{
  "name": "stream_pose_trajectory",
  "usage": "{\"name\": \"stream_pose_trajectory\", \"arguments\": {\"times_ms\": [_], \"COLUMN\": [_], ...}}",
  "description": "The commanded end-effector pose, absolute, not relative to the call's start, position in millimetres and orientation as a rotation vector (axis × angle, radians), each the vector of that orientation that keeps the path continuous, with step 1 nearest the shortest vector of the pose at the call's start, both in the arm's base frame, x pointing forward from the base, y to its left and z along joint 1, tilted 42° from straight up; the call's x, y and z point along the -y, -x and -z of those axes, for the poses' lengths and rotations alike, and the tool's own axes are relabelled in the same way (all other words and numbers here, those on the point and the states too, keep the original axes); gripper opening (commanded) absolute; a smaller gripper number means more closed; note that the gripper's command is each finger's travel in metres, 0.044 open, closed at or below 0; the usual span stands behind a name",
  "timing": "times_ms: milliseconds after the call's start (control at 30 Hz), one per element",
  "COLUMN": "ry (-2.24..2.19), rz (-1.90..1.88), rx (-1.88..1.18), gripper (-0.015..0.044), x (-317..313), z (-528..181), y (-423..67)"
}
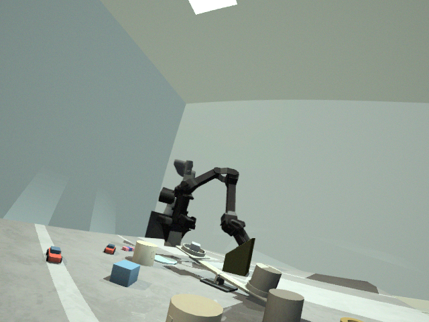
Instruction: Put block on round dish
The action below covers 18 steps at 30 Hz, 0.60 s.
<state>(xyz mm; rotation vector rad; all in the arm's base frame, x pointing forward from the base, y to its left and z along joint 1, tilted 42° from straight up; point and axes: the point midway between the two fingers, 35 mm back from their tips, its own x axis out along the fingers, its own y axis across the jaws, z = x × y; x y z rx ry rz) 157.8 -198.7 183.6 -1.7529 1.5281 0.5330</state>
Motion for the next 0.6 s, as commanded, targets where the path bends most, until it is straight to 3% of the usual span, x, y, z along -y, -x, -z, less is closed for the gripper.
{"name": "stream_pose_trajectory", "arguments": {"times_ms": [0, 567], "ry": [1.754, 1.755], "rz": [-0.549, -0.549], "rx": [-1.527, -1.527], "gripper": [0.0, 0.0], "x": [208.3, 222.6], "z": [-168.7, -152.6], "y": [-160.2, -164.2]}}
